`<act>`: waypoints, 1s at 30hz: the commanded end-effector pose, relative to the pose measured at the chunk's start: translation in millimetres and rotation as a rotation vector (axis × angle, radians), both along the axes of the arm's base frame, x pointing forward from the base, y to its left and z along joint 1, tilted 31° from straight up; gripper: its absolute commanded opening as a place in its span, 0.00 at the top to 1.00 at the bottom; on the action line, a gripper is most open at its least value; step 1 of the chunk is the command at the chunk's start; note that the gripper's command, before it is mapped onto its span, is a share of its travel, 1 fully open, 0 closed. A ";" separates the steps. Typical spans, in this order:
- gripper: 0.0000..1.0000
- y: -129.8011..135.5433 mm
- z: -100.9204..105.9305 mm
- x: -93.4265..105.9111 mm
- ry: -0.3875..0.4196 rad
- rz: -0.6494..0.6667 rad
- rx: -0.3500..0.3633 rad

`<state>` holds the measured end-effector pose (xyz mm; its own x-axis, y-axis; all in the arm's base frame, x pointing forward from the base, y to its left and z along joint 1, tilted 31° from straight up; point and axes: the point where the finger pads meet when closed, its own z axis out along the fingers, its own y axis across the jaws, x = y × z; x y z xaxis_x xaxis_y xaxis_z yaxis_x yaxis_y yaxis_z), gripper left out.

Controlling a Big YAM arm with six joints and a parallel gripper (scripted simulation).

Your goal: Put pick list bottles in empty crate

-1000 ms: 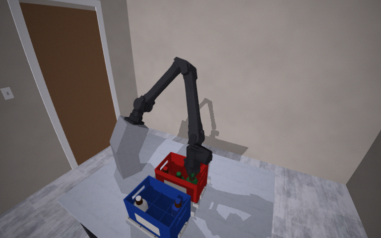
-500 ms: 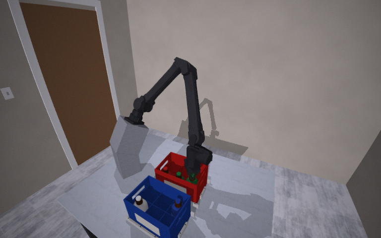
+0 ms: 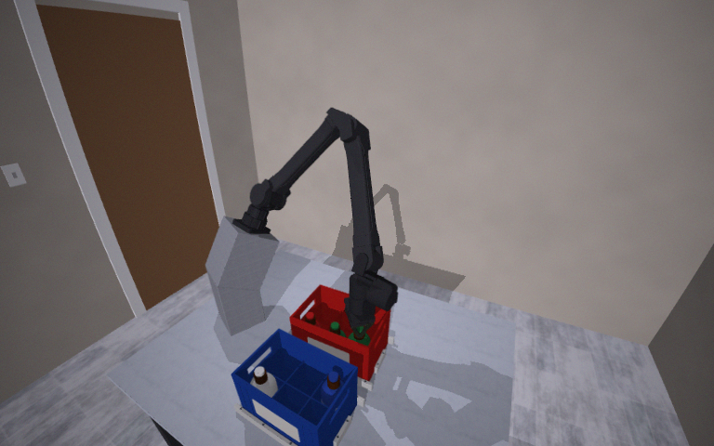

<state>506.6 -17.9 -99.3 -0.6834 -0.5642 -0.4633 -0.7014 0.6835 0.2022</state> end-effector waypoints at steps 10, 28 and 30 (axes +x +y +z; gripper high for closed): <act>1.00 -2.5 11.2 22.7 -0.025 -0.011 -0.005; 1.00 -0.1 12.5 25.0 -0.035 -0.007 -0.007; 1.00 -0.6 12.3 25.0 -0.036 -0.008 -0.007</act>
<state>511.3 -17.7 -98.0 -0.6814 -0.5641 -0.4664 -0.7019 0.6843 0.1977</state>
